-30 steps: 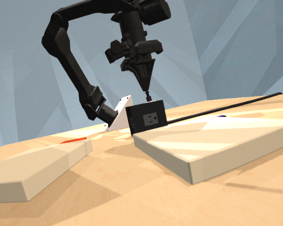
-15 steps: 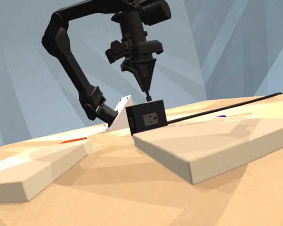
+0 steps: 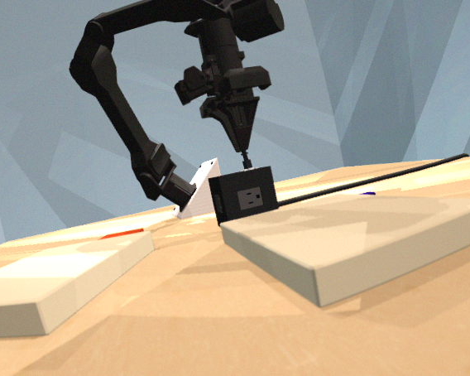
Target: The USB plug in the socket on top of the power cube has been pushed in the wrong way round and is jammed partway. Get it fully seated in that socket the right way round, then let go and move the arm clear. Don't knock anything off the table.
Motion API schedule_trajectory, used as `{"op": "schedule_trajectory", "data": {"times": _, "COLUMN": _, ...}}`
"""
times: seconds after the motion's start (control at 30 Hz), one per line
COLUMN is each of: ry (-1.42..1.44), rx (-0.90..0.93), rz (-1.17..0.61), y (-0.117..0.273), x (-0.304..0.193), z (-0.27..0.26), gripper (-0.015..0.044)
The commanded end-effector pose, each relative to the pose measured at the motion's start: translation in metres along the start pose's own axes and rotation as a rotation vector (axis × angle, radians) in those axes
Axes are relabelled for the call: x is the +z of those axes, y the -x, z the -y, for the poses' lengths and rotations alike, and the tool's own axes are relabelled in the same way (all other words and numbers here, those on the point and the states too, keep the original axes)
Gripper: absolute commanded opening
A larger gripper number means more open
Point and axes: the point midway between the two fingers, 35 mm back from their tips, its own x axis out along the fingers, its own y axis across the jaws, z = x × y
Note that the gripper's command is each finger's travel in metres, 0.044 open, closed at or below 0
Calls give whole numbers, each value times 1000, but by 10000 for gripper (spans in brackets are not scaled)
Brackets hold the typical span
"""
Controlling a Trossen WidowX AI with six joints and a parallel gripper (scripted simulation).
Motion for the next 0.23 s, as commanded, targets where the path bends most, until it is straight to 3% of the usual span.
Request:
{"op": "schedule_trajectory", "data": {"times": 0.0, "ry": -3, "rx": 0, "rz": -2, "y": 4, "x": 0, "z": 0, "gripper": 95}}
{"op": "schedule_trajectory", "data": {"times": 0.2, "ry": -3, "rx": 0, "rz": -2, "y": 10, "x": 0, "z": 0, "gripper": 95}}
